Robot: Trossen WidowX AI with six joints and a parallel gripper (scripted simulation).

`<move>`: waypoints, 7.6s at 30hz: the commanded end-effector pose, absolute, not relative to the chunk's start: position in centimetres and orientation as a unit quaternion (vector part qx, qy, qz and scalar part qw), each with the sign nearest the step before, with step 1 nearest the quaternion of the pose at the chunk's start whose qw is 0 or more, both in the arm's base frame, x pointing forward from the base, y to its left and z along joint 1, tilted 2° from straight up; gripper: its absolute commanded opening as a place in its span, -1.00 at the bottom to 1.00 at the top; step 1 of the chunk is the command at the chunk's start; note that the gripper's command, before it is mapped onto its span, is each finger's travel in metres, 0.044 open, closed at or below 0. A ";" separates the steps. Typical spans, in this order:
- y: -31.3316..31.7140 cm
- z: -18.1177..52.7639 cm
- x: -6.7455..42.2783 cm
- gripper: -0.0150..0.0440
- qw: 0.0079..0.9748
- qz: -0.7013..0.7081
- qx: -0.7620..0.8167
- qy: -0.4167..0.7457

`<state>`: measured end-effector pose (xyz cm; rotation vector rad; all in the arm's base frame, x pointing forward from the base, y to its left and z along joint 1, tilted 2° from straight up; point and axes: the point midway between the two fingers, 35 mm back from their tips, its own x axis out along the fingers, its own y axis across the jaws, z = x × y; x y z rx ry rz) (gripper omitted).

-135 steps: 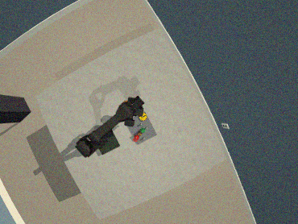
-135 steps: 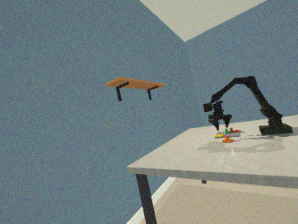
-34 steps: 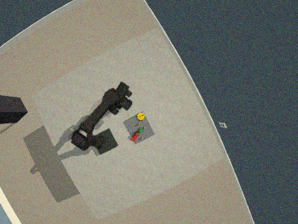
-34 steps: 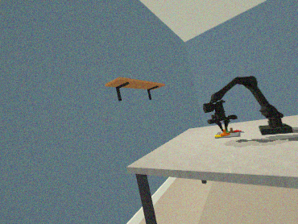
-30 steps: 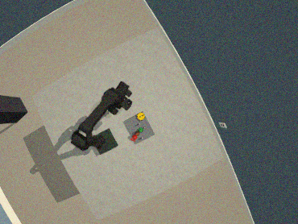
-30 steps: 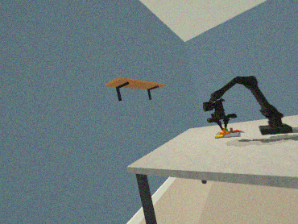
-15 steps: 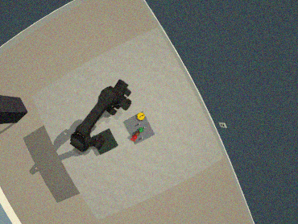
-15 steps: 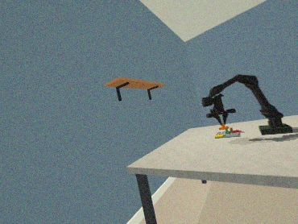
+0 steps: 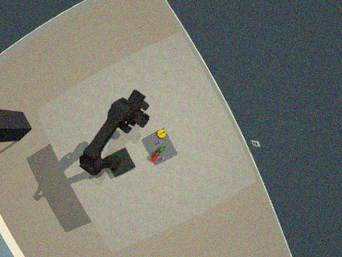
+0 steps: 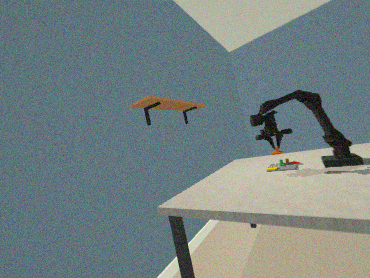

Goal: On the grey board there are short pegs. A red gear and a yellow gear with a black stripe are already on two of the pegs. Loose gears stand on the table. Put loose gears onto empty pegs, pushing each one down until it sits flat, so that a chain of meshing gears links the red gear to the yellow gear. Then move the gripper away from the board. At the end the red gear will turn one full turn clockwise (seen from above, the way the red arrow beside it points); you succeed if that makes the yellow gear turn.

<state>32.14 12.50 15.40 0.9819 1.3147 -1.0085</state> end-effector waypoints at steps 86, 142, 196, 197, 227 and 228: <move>-7.3 8.7 32.5 -0.49 0.575 -0.431 0.418 0.556; -7.5 6.6 32.5 -0.49 0.482 -0.532 0.523 0.460; -7.5 3.9 32.5 -0.22 0.471 -0.541 0.532 0.449; -7.5 3.9 32.5 -0.14 0.468 -0.544 0.535 0.446; -7.1 13.0 32.0 1.00 0.449 -0.558 0.551 0.428; -7.1 13.0 32.0 1.00 0.449 -0.558 0.551 0.428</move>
